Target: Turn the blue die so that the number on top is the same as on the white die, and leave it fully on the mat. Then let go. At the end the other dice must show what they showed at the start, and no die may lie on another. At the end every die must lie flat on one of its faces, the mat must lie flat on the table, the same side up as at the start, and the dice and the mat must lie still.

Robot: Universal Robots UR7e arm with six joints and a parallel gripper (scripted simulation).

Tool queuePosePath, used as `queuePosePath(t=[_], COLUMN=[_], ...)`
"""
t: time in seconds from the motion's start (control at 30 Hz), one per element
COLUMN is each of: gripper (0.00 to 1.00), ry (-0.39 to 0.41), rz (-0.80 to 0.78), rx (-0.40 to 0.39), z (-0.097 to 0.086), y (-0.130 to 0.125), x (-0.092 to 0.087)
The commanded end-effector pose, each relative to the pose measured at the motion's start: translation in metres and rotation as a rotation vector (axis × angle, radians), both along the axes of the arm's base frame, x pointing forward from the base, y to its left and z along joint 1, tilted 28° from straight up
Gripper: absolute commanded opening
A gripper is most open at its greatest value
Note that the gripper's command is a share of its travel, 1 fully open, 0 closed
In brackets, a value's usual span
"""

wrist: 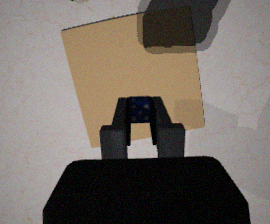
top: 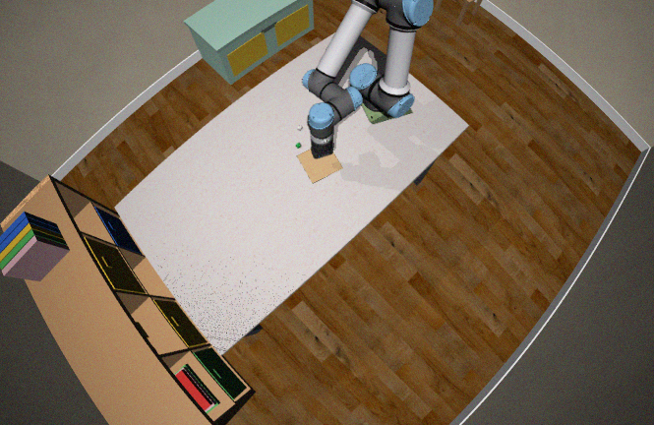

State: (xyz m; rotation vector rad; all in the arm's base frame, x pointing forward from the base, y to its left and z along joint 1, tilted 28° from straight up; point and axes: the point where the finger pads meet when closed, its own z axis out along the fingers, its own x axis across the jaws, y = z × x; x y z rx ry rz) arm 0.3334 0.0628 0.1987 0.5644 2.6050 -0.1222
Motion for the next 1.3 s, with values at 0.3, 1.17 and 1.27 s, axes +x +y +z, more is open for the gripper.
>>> queuePosePath(t=[0.3,1.17,1.27], gripper=[0.34,0.34,0.34], ry=[-0.02,-0.136,-0.154], rz=[0.024,0.17,0.192], rx=[0.051,0.303,0.338], z=[0.0001,-0.0012,-0.0013], y=[-0.001,-0.0031,-0.0039], x=[0.0001,-0.0003,-0.0002])
